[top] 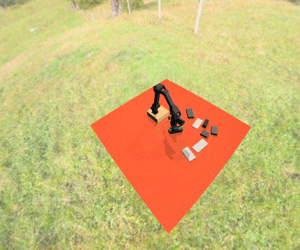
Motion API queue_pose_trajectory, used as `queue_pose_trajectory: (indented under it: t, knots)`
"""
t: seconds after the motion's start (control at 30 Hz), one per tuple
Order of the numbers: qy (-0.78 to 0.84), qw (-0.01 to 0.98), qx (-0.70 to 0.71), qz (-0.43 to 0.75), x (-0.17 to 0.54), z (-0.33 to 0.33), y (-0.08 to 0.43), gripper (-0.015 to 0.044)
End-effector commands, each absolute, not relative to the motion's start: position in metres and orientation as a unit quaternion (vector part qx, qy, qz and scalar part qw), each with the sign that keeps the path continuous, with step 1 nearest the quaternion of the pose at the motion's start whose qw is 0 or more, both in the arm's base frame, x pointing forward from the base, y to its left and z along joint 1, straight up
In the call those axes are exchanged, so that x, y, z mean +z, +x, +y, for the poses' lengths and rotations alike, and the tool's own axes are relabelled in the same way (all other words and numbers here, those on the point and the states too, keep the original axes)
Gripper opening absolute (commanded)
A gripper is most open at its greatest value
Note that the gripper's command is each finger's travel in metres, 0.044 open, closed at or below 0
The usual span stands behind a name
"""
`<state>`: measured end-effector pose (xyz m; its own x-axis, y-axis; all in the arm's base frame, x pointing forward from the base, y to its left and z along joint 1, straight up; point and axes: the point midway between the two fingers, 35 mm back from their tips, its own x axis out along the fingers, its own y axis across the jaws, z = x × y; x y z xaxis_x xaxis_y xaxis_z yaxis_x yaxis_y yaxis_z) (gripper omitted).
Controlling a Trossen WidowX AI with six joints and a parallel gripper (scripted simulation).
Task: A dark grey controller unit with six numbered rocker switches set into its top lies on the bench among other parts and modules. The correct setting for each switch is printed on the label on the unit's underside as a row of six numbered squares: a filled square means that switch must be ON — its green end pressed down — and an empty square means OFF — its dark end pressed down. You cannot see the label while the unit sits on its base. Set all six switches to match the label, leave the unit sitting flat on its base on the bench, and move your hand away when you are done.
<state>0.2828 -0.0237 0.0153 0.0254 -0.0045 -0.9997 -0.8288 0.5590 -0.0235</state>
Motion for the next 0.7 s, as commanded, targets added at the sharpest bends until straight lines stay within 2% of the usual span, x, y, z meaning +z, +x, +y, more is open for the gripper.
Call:
queue_pose_trajectory:
  t: [0.0, 0.4, 0.57, 0.67]
  knots:
    - [-0.337, 0.631, 0.328, 0.617, 0.008, -0.023, 0.282, 0.0000]
    - [-0.337, 0.631, 0.328, 0.617, 0.007, -0.023, 0.282, 0.0000]
    - [-0.337, 0.631, 0.328, 0.617, 0.049, -0.023, 0.282, 0.0000]
    - [-0.337, 0.631, 0.328, 0.617, 0.052, -0.023, 0.281, 0.0000]
